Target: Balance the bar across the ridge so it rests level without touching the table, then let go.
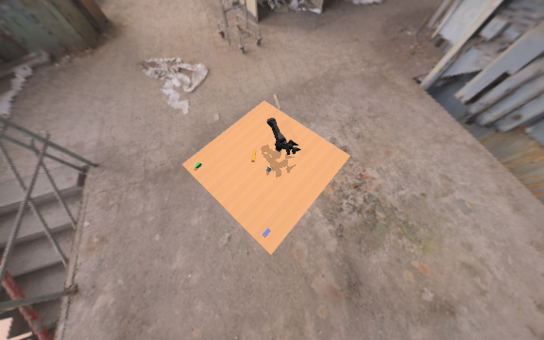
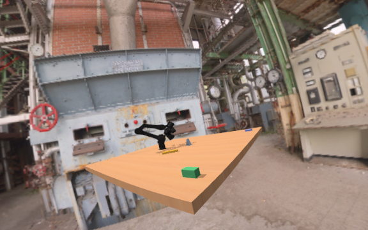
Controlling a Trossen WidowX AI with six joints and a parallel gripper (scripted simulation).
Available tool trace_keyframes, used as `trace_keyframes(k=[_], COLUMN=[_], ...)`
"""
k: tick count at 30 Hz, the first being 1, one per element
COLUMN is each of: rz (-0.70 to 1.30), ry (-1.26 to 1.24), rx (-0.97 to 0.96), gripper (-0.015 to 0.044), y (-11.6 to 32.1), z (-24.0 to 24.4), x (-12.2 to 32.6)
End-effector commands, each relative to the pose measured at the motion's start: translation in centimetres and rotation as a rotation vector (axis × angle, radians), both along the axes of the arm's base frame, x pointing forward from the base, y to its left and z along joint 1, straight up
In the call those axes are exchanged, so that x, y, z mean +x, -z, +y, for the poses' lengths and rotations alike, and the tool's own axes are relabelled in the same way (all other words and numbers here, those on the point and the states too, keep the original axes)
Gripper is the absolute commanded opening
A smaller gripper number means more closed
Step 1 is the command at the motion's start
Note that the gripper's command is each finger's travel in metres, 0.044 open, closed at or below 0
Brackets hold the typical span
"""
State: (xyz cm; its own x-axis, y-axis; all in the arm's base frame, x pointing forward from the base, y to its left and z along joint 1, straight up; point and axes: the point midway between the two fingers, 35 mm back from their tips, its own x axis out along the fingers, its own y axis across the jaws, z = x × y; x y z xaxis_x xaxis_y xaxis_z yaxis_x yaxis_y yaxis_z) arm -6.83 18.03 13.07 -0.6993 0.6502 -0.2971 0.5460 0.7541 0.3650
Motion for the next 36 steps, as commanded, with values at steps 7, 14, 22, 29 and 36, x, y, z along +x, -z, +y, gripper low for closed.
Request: trace_keyframes(k=[7,14,22,29,36], rz=[-0.138,-0.316,-0.519,-0.695,-0.863], ry=[0.070,0.141,0.196,0.219,0.217], rx=[0.048,0.088,0.104,0.092,0.059], gripper=[0.0315,0.0315,0.0315,0.0315,0.0315], y=[-0.2,-0.5,-0.8,-1.0,-1.1], z=[1.2,2.3,2.9,2.9,2.2], x=[2.3,5.5,9.4,13.0,16.5])
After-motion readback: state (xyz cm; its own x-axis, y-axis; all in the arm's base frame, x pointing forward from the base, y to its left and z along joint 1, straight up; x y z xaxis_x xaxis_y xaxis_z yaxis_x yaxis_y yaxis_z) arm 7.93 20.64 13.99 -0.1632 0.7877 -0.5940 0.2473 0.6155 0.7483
